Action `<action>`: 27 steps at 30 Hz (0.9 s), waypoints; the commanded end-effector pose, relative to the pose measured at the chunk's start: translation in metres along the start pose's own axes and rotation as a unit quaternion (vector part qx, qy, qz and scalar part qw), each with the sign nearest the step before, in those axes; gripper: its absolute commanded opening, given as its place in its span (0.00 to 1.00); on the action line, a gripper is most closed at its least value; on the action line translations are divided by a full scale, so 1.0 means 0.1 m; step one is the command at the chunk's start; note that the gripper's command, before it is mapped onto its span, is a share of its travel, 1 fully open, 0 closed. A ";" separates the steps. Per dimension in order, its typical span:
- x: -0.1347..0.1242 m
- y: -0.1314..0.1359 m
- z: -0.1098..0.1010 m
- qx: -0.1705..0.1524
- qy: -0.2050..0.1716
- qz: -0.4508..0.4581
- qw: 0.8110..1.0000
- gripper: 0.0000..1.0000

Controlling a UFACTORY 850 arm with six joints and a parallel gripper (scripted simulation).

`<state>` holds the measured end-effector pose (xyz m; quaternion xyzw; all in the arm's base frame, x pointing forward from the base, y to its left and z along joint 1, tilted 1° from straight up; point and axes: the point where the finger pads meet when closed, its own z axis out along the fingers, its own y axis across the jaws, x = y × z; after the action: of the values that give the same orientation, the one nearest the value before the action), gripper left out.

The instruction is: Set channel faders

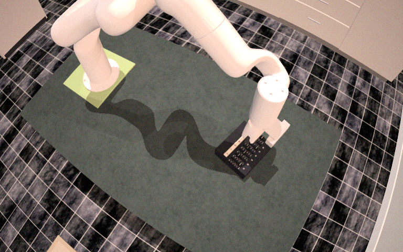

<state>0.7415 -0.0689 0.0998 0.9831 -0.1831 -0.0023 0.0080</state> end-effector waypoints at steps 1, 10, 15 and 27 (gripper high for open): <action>0.01 0.00 -0.07 0.000 0.001 0.000 1.000 0.00; 0.01 0.00 -0.10 0.000 0.001 0.000 1.000 0.00; 0.01 0.00 -0.10 0.000 0.001 0.000 1.000 0.00; 0.01 0.00 -0.20 0.000 0.001 0.000 1.000 1.00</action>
<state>0.7410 -0.0687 0.1130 0.9830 -0.1831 -0.0031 0.0081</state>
